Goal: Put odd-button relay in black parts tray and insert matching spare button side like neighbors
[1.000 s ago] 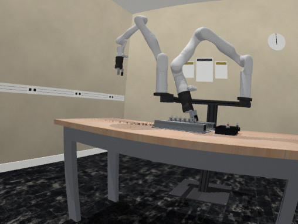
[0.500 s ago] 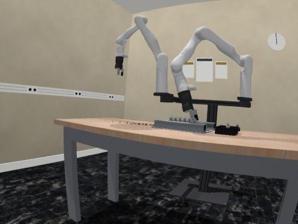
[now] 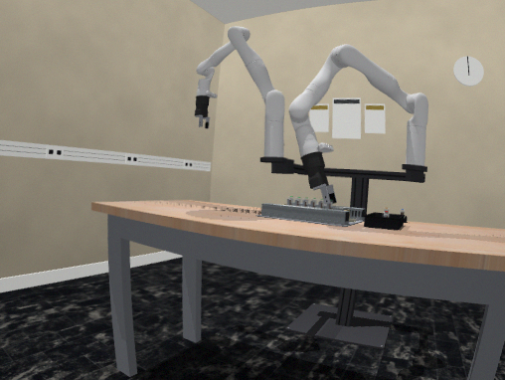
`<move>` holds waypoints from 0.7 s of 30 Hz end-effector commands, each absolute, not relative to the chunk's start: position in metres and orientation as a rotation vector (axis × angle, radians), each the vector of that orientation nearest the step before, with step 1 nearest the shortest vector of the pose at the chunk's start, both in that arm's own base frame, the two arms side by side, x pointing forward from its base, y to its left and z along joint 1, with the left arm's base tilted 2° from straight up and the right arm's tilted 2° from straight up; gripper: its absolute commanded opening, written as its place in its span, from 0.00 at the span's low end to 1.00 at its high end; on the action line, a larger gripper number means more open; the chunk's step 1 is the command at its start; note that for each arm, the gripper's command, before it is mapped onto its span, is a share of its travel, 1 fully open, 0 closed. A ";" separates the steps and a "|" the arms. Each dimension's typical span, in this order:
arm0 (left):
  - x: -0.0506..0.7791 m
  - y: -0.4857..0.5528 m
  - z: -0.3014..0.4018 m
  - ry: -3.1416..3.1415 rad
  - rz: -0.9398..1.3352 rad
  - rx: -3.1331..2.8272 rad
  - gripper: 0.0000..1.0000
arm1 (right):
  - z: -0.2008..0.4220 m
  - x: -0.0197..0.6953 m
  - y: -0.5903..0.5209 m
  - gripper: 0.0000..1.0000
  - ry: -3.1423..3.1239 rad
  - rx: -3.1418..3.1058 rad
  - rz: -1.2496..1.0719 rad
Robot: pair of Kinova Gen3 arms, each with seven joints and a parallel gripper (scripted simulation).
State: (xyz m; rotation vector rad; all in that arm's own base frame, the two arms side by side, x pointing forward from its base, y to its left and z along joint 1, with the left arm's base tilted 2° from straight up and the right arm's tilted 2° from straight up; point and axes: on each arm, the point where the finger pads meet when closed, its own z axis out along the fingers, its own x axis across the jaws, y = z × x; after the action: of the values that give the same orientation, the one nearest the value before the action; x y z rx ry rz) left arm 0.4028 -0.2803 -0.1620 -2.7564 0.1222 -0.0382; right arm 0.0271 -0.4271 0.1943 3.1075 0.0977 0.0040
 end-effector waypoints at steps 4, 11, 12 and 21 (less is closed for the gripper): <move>0.404 -0.281 -0.160 0.122 -0.041 -2.758 1.00 | 0.195 0.027 -0.428 1.00 0.098 3.106 0.005; 0.404 -0.281 -0.158 0.122 -0.041 -2.758 1.00 | 0.195 0.027 -0.428 1.00 0.098 3.106 0.005; 0.404 -0.281 -0.158 0.122 -0.041 -2.758 1.00 | 0.195 0.027 -0.428 1.00 0.098 3.106 0.005; 0.404 -0.281 -0.156 0.122 -0.041 -2.758 1.00 | 0.195 0.027 -0.428 1.00 0.098 3.106 0.005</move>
State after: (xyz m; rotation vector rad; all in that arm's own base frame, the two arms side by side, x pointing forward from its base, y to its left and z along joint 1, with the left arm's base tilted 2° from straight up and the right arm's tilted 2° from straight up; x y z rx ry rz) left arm 0.4027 -0.2805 -0.1573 -2.7564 0.1222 -0.0382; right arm 0.0271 -0.4271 0.1943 3.1075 0.0977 0.0040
